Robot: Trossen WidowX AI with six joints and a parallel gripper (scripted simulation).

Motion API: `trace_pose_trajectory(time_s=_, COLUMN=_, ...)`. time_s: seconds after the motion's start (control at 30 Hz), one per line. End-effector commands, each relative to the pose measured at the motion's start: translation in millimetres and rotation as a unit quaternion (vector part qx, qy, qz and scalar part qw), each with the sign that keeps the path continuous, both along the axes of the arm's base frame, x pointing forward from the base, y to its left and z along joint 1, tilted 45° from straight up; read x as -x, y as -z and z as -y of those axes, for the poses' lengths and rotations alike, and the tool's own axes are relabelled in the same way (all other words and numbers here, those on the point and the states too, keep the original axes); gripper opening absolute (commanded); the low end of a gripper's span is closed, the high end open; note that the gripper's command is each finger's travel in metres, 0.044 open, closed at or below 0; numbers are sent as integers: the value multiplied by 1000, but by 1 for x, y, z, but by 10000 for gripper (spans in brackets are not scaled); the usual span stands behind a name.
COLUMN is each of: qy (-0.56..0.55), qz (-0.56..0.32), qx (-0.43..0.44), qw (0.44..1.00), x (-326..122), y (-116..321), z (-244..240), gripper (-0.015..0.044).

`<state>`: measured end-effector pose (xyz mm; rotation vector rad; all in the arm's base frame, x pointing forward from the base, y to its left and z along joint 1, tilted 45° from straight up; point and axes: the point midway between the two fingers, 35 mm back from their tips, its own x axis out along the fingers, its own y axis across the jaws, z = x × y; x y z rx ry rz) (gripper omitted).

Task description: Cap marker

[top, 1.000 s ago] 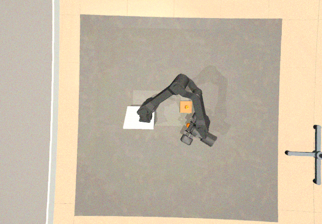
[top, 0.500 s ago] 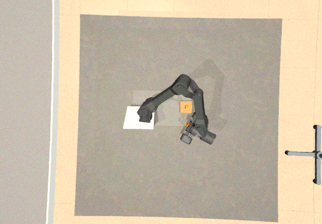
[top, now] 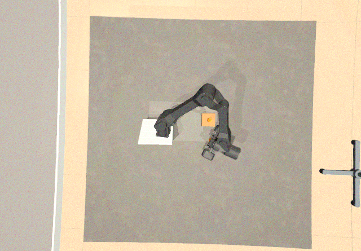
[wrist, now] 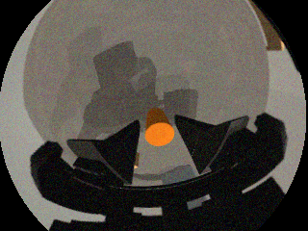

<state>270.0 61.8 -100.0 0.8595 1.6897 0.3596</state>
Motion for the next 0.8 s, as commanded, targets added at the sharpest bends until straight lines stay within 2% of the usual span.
trace_pose_trajectory(time_s=0.0, qy=3, qz=-3, qx=-2, qw=1000, x=2, y=3, z=-3, gripper=254)
trace_pose_trajectory(time_s=0.13, qy=3, qz=-3, qx=-2, qw=1000, x=1, y=3, z=-3, gripper=149)
trace_pose_trajectory(time_s=0.43, qy=3, qz=-3, qx=-2, qw=1000, x=1, y=2, z=-3, gripper=89)
trace_pose_trajectory(time_s=0.53, qy=3, qz=-4, qx=0, qw=1000, x=1, y=1, z=-2, gripper=10)
trace_pose_trajectory(time_s=0.77, qy=5, qz=-6, qx=2, qw=1000, x=-1, y=-8, z=9, gripper=0)
